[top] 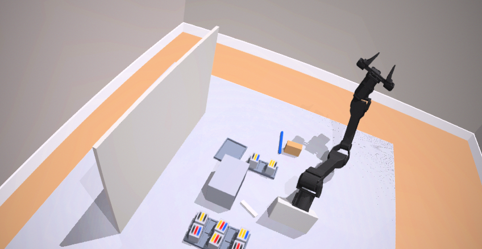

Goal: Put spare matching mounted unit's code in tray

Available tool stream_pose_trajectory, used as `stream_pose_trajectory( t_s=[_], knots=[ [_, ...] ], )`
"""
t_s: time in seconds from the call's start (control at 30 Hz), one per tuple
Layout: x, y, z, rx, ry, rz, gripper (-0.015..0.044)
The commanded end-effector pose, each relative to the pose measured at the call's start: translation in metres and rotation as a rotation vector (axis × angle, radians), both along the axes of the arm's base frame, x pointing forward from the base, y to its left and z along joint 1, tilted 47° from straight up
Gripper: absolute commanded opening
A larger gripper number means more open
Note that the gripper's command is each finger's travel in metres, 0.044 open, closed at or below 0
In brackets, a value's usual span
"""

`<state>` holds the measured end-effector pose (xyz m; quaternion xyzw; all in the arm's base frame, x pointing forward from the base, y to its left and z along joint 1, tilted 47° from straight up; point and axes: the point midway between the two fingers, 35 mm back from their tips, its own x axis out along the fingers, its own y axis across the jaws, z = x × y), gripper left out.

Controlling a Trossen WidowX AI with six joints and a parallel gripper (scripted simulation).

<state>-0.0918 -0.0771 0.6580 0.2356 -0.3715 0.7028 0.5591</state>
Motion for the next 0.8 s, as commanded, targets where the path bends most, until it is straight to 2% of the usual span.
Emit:
stream_pose_trajectory(
  t_s=[0.0, 0.03, 0.27, 0.53, 0.77],
  knots=[
    [0.0, 0.0, 0.0, 0.0, 0.0, 0.0, 0.0426],
    [0.0, 0.0, 0.0, 0.0, 0.0, 0.0, 0.044],
    [0.004, 0.012, 0.001, -0.027, 0.018, -0.011, 0.044],
    [0.051, 0.116, -0.007, -0.262, 0.189, -0.127, 0.044],
    [0.117, 0.21, -0.035, -0.48, 0.37, -0.284, 0.044]
  ],
)
